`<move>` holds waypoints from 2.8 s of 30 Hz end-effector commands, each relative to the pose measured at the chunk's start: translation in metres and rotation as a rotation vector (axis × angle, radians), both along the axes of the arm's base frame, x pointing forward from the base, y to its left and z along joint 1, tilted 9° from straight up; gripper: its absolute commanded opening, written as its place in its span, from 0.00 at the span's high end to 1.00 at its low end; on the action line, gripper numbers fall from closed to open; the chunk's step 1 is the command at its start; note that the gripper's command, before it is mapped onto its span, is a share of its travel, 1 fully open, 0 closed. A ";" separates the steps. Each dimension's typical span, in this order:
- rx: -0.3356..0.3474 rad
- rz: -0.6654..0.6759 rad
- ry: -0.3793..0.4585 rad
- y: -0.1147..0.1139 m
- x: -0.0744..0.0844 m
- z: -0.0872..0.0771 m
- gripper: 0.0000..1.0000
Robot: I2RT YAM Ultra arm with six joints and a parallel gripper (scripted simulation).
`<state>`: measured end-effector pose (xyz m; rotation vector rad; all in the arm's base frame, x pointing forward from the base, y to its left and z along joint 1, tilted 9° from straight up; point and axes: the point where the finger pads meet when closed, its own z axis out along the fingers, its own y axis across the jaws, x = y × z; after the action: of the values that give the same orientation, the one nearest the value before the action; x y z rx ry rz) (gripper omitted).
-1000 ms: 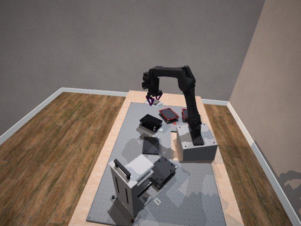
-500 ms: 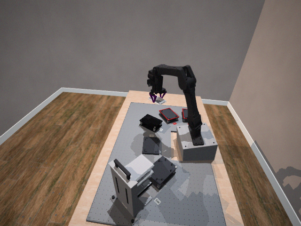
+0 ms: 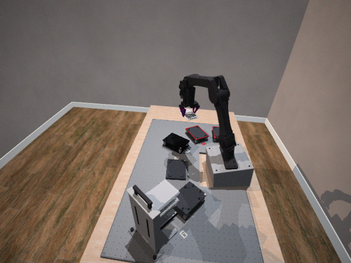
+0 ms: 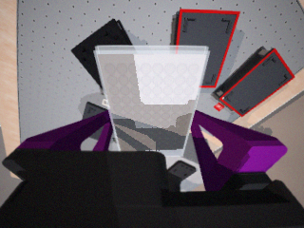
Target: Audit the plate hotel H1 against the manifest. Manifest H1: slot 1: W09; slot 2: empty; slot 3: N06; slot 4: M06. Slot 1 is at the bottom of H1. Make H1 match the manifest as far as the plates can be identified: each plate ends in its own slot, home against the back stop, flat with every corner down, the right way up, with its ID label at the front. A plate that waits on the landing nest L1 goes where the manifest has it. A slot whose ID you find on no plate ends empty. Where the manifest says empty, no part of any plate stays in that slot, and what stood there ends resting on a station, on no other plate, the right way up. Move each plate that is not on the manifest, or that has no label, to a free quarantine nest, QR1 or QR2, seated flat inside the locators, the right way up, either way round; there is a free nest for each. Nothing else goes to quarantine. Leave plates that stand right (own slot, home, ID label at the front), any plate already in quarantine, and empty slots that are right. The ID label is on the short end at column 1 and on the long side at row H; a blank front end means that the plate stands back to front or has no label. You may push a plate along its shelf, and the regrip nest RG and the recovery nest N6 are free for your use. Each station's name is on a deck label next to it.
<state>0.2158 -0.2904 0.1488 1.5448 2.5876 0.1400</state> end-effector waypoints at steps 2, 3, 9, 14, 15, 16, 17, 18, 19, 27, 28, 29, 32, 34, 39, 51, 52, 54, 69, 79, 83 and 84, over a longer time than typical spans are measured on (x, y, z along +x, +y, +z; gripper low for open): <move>-0.015 -0.012 -0.011 -0.006 -0.004 0.005 0.14; -0.015 -0.012 -0.011 -0.008 -0.006 0.005 0.14; -0.015 -0.012 -0.010 -0.021 -0.021 0.002 0.14; -0.015 -0.012 -0.010 -0.032 -0.034 0.000 0.14; -0.015 -0.012 -0.010 -0.034 -0.036 0.000 0.14; -0.015 -0.012 -0.010 -0.036 -0.039 -0.001 0.14; -0.015 -0.012 -0.010 -0.036 -0.039 -0.001 0.14; -0.015 -0.012 -0.010 -0.036 -0.039 -0.001 0.14; -0.015 -0.012 -0.010 -0.038 -0.041 -0.001 0.14; -0.016 -0.012 -0.009 -0.056 -0.061 -0.004 0.14; -0.016 -0.012 -0.009 -0.058 -0.064 -0.005 0.14; -0.016 -0.012 -0.009 -0.060 -0.066 -0.005 0.14; -0.016 -0.012 -0.008 -0.067 -0.074 -0.006 0.14; -0.016 -0.012 -0.008 -0.069 -0.076 -0.007 0.14; -0.017 -0.012 -0.008 -0.078 -0.086 -0.008 0.14; -0.017 -0.012 -0.008 -0.081 -0.085 -0.030 0.14; -0.017 -0.012 -0.008 -0.081 -0.085 -0.030 0.14; -0.017 -0.012 -0.008 -0.081 -0.084 -0.035 0.14; -0.017 -0.012 -0.008 -0.084 -0.078 -0.069 0.14; -0.017 -0.012 -0.008 -0.084 -0.073 -0.095 0.14; -0.017 -0.012 -0.008 -0.085 -0.072 -0.106 0.14; -0.017 -0.012 -0.008 -0.085 -0.071 -0.109 0.14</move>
<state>0.1420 -0.3644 0.0373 1.5632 2.5983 0.1740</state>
